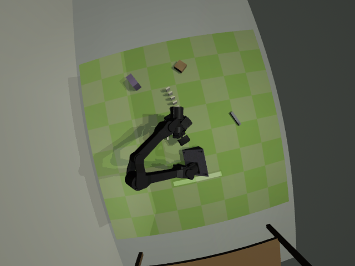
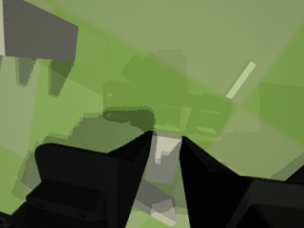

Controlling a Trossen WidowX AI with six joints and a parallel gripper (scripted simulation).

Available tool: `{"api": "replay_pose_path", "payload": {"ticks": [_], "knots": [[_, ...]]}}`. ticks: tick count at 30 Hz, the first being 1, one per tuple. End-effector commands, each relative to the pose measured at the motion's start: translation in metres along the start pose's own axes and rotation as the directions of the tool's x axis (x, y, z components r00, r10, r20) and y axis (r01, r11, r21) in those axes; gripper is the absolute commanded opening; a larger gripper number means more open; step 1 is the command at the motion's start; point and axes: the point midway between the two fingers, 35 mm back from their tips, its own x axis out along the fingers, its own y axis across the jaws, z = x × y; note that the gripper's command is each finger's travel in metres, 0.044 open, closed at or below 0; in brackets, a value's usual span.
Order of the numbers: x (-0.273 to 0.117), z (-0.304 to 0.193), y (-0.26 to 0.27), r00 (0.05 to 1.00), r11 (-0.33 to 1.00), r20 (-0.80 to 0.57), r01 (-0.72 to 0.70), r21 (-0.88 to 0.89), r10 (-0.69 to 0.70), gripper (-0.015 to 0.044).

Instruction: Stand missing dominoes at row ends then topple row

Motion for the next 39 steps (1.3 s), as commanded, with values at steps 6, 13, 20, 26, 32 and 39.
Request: {"api": "replay_pose_path", "payload": {"ticks": [6,13,20,26,32,39], "knots": [[-0.079,-0.002,0.005,1.000,1.000,0.005,-0.007,-0.007,0.007,0.0107],[-0.155,-0.005,0.007,1.000,1.000,0.007,-0.004,-0.005,0.004,0.0107],[-0.159,0.004,0.007,1.000,1.000,0.010,-0.004,0.003,0.004,0.0107],[-0.169,0.094,-0.013,1.000,0.997,0.026,-0.003,0.078,0.001,0.0107],[-0.165,0.182,-0.061,1.000,0.989,0.024,-0.004,0.149,0.001,0.0107],[-0.161,0.201,-0.076,1.000,0.986,0.021,-0.005,0.165,0.002,0.0107]]}}
